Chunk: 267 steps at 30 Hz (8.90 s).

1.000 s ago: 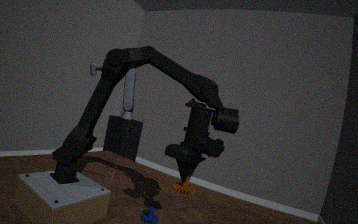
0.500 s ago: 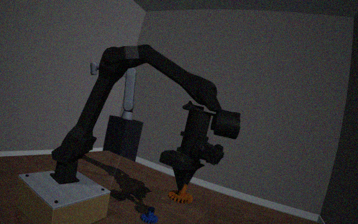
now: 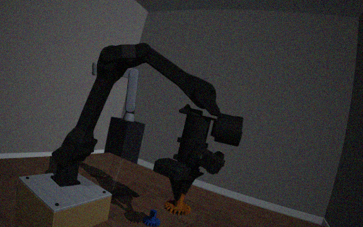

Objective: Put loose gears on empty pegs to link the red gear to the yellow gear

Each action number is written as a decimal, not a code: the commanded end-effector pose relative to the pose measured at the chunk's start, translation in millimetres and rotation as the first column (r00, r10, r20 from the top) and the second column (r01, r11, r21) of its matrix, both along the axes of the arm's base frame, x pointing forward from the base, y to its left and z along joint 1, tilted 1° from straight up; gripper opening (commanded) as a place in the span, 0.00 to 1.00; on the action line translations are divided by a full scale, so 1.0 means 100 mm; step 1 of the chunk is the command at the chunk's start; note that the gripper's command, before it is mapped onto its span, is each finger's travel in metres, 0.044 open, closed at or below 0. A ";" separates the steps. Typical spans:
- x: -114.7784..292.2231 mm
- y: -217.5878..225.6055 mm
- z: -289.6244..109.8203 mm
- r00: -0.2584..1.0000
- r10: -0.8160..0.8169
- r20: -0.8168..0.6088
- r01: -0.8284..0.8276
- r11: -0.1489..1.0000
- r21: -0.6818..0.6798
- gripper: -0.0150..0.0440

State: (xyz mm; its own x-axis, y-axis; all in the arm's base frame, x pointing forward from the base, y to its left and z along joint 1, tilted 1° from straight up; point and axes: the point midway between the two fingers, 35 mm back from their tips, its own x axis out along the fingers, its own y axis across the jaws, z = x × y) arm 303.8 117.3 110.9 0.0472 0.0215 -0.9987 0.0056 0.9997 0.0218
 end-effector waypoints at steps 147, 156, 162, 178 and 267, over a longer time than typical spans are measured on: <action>-0.37 -1.93 -1.09 0.992 -0.122 0.003 0.122 0.992 -0.013 0.25; -0.37 -1.92 -1.10 1.000 0.004 0.003 -0.004 1.000 -0.020 0.25; -0.38 -1.92 -1.12 0.993 0.115 0.003 -0.115 0.993 -0.025 0.25; -0.36 -1.93 -1.15 0.993 0.122 0.003 -0.122 0.992 -0.026 0.39; -1.04 0.76 -1.24 0.935 -0.353 -0.017 0.354 0.935 0.022 0.73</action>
